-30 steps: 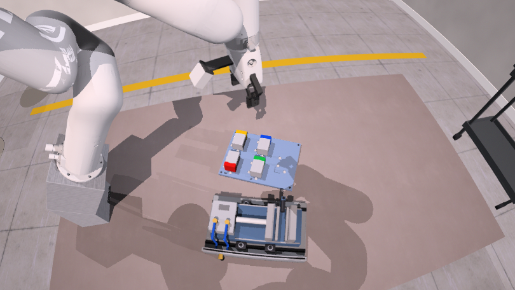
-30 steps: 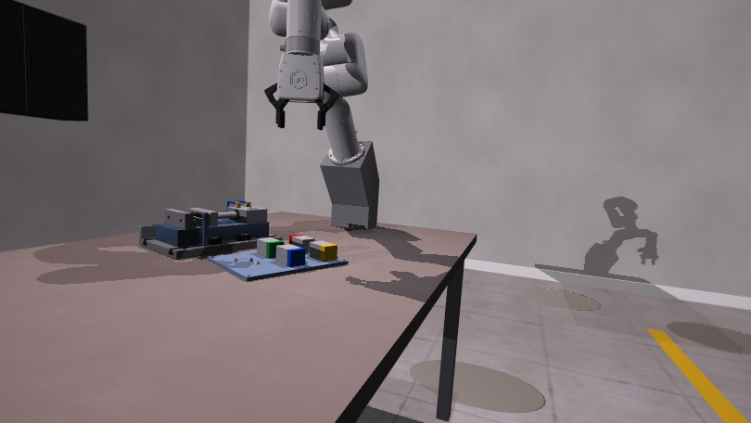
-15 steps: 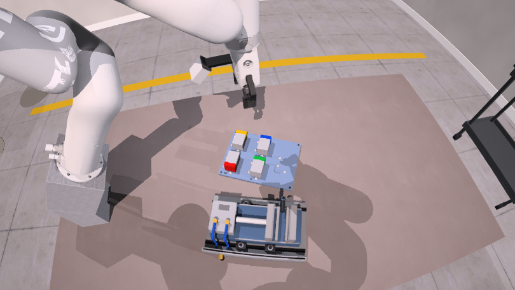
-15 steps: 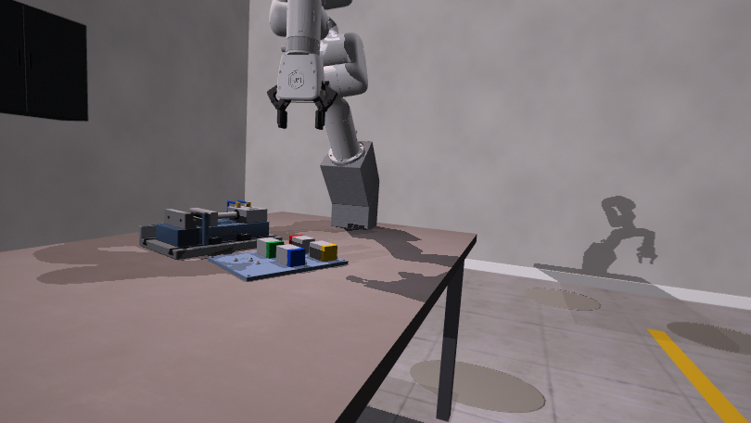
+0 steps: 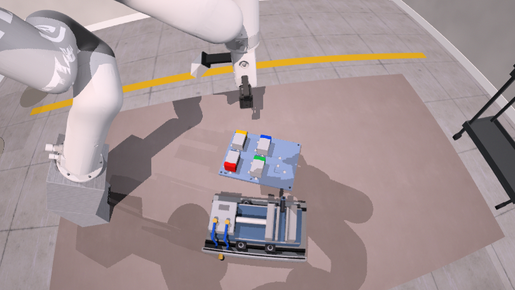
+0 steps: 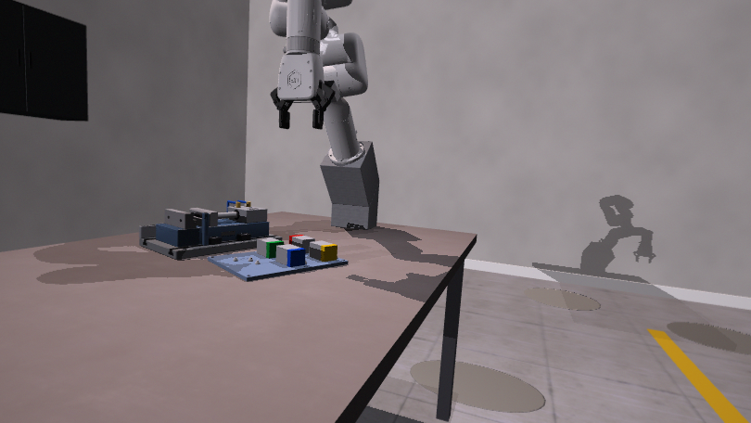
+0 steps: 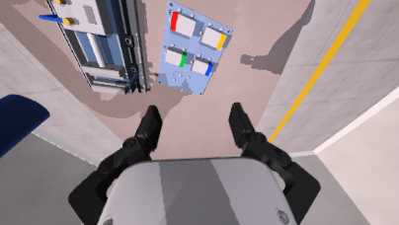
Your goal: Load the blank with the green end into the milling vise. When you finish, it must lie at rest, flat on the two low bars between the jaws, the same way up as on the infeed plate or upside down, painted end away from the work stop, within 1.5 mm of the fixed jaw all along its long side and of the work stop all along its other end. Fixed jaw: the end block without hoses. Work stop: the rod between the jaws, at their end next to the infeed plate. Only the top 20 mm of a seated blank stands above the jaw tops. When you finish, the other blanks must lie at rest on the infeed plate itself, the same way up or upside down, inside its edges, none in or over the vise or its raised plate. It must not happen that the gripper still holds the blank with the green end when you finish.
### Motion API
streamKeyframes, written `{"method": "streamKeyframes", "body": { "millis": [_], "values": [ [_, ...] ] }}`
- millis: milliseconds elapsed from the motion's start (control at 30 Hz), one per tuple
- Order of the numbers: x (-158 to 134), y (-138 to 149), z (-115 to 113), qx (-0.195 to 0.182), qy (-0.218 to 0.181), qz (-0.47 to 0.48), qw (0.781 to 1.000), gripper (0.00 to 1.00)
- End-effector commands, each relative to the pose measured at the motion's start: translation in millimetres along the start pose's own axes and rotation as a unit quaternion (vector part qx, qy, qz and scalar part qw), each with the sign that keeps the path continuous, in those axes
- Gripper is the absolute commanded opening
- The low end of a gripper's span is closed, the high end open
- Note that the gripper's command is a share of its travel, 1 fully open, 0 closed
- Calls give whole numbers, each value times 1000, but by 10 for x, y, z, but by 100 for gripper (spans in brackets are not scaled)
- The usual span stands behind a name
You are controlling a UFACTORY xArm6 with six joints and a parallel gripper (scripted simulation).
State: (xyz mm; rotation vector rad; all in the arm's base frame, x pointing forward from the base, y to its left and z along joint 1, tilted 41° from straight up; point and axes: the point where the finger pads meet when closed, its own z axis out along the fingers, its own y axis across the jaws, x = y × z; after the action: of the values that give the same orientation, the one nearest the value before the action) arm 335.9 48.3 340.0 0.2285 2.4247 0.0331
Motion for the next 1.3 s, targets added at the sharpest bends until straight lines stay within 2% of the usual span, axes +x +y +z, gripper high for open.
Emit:
{"method": "streamKeyframes", "body": {
  "millis": [0,267,600,833,1167,1267],
  "values": [
    [-12,4,-11,1,-3,55,998,100],
    [-12,4,-11,1,-3,67,998,100],
    [-12,4,-11,1,-3,176,984,100],
    [-12,4,-11,1,-3,176,984,100],
    [-12,4,-11,1,-3,284,959,100],
    [-12,4,-11,1,-3,284,959,100]
  ]
}}
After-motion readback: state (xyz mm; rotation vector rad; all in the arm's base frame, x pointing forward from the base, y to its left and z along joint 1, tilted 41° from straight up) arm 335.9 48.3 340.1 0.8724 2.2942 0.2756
